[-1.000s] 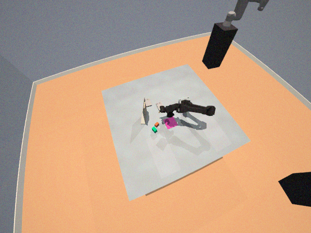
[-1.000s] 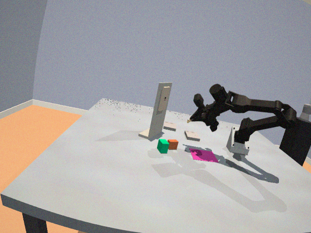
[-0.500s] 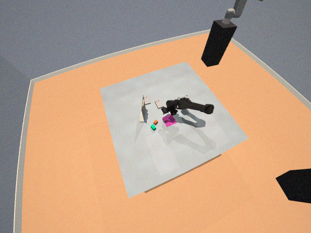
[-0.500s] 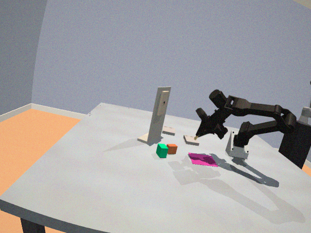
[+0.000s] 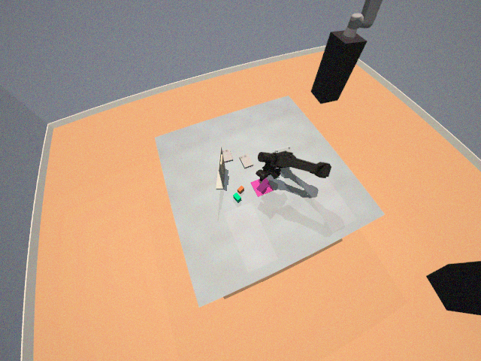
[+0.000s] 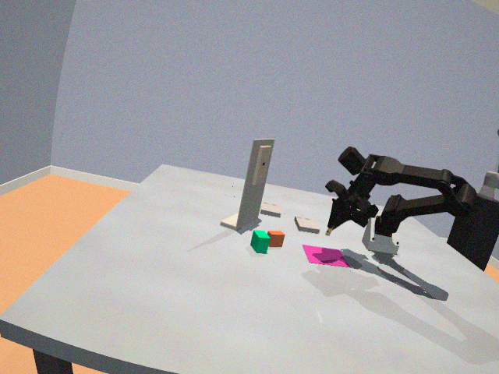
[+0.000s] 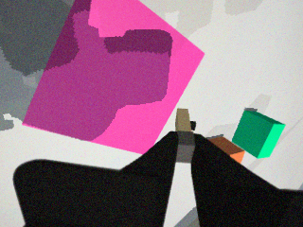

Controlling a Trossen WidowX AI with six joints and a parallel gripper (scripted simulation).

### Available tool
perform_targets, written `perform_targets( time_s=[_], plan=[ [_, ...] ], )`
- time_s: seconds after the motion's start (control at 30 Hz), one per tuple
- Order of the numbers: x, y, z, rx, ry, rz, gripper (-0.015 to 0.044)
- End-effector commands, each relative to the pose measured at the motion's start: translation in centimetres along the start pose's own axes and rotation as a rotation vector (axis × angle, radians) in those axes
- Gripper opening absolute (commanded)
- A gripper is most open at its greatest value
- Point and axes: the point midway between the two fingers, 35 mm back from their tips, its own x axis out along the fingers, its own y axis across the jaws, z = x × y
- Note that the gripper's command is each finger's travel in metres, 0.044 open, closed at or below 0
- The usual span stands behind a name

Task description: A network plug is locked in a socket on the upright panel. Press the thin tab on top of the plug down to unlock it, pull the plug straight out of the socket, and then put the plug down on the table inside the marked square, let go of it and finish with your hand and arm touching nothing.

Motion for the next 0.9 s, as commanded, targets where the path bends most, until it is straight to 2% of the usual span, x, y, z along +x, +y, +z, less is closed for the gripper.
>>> perform_targets(
  time_s=[0.0,0.87],
  plan=[
    [-0.1,0.0,0.9,-0.025,-0.057,-0.03,0.0],
    [1.3,1.1,0.5,-0.029,-0.049,-0.006,0.0]
  ],
)
